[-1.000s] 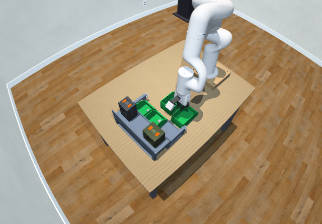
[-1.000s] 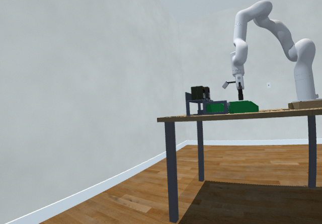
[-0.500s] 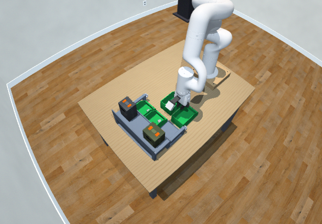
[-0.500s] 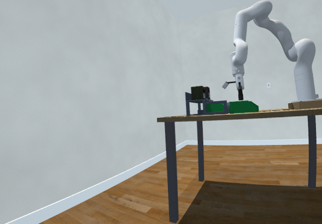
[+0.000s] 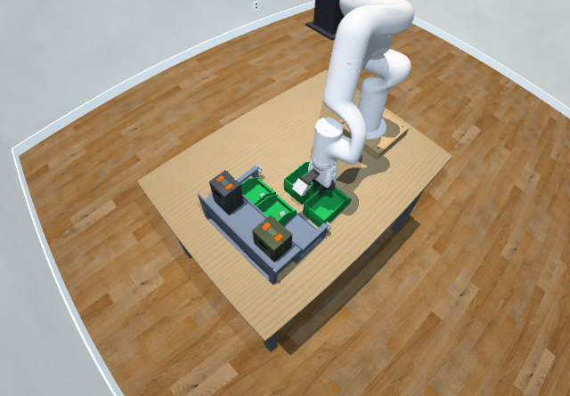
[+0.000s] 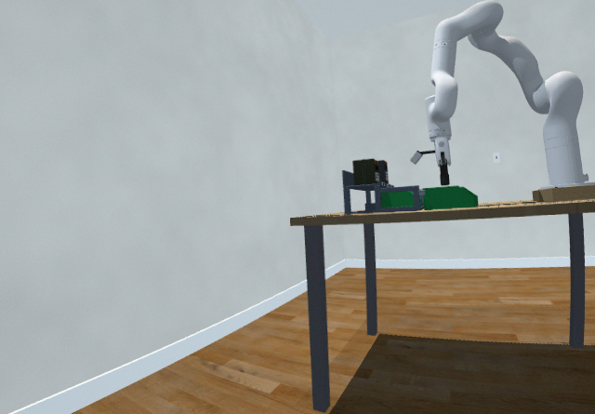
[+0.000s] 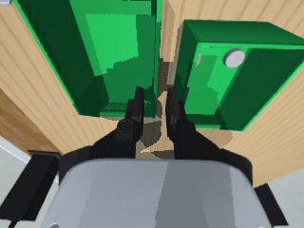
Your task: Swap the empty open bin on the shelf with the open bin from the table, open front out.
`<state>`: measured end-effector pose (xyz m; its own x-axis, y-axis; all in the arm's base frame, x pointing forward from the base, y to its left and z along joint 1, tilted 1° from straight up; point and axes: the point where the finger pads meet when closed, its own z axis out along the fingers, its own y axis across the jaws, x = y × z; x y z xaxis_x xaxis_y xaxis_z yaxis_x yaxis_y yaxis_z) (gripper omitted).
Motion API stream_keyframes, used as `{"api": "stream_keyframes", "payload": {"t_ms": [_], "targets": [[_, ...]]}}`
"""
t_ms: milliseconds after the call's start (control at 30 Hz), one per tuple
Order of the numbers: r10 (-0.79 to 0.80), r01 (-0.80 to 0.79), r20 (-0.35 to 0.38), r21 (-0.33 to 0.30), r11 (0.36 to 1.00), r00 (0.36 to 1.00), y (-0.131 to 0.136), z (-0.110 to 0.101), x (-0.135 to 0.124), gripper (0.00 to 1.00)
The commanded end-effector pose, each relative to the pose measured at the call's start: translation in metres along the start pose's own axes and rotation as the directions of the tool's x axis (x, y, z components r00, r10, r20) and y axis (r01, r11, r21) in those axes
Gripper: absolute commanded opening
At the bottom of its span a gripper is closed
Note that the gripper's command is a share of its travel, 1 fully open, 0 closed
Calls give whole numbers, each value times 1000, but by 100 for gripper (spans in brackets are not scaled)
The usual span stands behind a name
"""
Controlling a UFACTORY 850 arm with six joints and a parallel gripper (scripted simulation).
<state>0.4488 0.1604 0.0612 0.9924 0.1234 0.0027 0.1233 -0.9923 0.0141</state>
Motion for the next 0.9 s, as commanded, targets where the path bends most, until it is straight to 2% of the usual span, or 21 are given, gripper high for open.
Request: {"api": "stream_keyframes", "payload": {"t_ms": [0,867], "targets": [[0,0,-2,0,1000,1000,0,-1,1,26],[0,0,-2,0,1000,1000,0,7,1,26]]}}
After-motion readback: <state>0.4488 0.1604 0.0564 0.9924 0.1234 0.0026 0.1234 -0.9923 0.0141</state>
